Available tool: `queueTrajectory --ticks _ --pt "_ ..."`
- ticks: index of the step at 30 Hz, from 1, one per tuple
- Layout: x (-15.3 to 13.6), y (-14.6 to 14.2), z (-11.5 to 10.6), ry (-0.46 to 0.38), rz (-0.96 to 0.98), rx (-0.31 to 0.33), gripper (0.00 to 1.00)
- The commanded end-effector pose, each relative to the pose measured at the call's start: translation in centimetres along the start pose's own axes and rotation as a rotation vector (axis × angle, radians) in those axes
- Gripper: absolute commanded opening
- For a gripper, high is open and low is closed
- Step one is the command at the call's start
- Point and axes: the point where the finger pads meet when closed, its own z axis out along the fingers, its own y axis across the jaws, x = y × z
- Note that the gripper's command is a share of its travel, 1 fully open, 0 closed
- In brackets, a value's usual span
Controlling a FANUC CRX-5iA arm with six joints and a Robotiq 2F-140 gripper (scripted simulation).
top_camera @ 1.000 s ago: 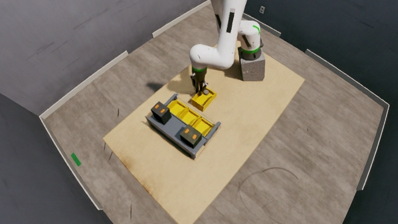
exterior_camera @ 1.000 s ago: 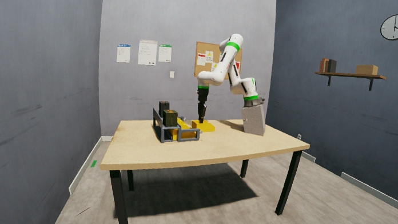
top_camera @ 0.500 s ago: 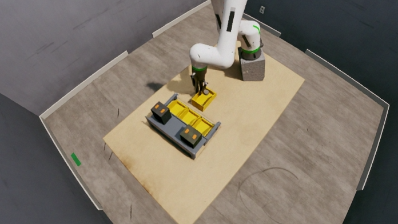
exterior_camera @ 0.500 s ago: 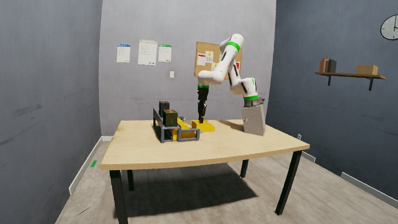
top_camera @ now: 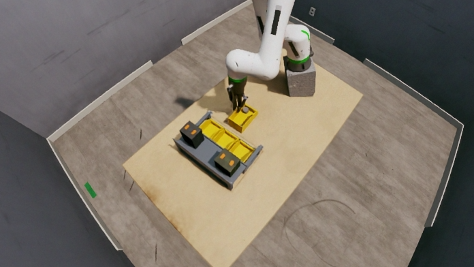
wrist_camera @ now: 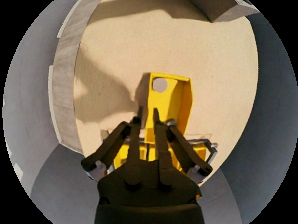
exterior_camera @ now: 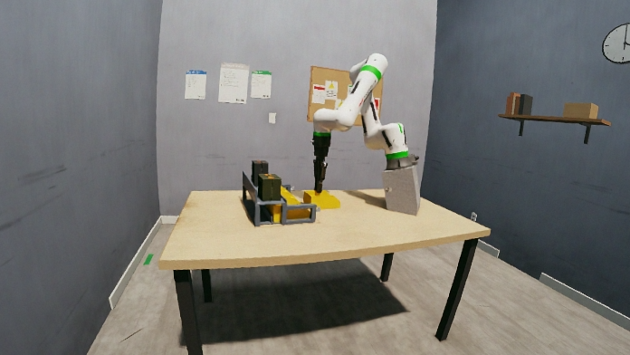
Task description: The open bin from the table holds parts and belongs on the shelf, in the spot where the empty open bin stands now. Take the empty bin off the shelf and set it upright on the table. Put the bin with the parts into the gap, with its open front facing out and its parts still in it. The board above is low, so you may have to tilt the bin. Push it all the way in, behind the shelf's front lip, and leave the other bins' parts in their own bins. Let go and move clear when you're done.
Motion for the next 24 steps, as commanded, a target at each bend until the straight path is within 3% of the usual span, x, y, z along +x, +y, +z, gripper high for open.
queueTrajectory --ticks 1,24 --pt "-0.1 0.0 -0.4 -0.001 0.0 0.0 0.24" --pt "-0.1 0.0 -4.1 -0.001 0.0 0.0 0.24"
